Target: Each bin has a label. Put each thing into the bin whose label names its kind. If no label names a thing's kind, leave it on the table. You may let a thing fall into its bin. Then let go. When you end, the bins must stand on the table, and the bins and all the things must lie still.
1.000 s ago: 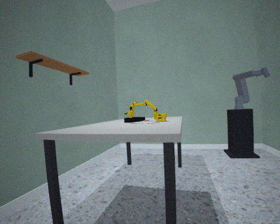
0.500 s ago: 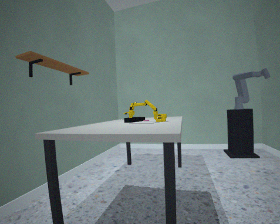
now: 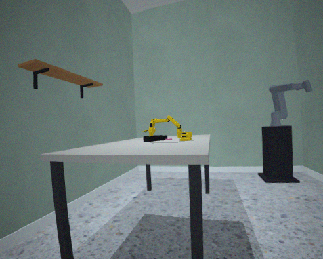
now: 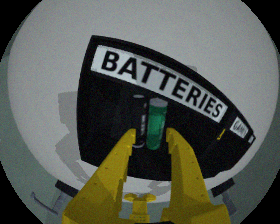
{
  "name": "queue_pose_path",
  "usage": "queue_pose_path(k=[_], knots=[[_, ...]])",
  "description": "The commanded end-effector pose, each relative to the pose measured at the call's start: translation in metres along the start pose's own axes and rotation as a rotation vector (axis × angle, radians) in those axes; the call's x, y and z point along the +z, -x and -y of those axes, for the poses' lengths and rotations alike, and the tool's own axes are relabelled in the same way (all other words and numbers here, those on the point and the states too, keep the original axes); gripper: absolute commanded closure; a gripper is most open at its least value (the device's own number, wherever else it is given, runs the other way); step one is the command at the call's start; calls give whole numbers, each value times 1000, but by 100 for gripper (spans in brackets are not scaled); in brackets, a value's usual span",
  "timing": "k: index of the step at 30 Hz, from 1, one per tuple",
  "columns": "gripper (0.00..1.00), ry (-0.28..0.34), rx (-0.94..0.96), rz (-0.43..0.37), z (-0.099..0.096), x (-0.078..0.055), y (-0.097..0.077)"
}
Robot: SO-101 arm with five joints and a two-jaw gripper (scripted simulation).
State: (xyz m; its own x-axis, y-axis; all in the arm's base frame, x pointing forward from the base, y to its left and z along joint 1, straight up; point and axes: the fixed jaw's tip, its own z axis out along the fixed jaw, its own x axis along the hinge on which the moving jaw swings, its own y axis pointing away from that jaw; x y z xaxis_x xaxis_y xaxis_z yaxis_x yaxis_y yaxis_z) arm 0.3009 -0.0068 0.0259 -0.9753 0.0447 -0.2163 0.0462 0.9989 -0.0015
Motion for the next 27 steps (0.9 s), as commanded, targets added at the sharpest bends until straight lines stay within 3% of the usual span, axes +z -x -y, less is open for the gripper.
queue_pose_path(k=[1,13,27], knots=[[84,-1,18,94,3,-29,15],[84,-1,18,103,3,-61,12],[84,-1,18,133,3,-66,16]])
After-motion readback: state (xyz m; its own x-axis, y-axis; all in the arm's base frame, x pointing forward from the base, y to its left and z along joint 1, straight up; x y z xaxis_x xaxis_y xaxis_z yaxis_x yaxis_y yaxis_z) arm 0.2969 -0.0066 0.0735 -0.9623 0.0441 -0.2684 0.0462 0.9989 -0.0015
